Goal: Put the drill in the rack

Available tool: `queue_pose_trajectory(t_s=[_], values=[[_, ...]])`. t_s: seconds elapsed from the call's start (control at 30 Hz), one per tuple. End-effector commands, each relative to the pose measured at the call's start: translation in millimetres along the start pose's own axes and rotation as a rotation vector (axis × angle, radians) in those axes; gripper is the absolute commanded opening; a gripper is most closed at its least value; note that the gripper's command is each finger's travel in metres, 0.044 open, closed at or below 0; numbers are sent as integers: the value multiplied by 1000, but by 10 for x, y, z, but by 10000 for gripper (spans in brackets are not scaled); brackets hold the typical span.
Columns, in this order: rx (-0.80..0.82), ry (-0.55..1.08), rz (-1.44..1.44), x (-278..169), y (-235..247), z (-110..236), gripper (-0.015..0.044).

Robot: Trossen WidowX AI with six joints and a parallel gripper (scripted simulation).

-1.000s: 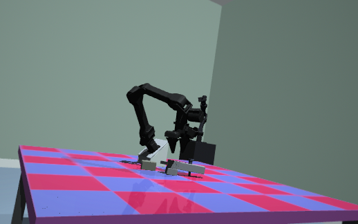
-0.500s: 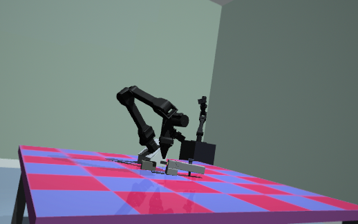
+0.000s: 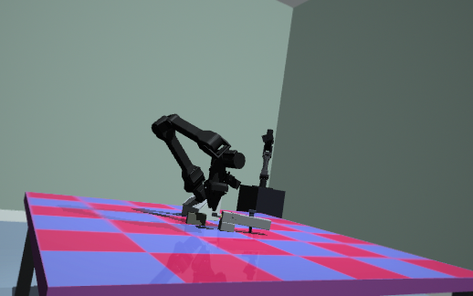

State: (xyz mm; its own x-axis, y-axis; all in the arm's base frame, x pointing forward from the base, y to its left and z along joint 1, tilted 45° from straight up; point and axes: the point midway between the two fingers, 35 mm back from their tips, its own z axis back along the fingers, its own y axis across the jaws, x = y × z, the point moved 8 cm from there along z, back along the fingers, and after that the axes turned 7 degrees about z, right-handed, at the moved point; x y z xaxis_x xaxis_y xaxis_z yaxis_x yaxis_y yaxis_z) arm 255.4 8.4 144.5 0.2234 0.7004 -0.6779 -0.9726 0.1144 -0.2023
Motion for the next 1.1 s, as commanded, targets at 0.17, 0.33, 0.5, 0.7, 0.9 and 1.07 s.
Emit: queue_pose_trajectory(t_s=[0.17, 0.33, 0.5, 0.7, 0.9, 1.07], values=[[-3, 2, 4, 23, -10, -83, 440], [-3, 2, 4, 47, -16, -162, 440], [-3, 2, 4, 69, -20, -241, 440], [-4, 3, 4, 93, -21, -335, 440], [-4, 3, 4, 114, -20, -429, 440], [-4, 4, 4, 129, -16, -504, 440]])
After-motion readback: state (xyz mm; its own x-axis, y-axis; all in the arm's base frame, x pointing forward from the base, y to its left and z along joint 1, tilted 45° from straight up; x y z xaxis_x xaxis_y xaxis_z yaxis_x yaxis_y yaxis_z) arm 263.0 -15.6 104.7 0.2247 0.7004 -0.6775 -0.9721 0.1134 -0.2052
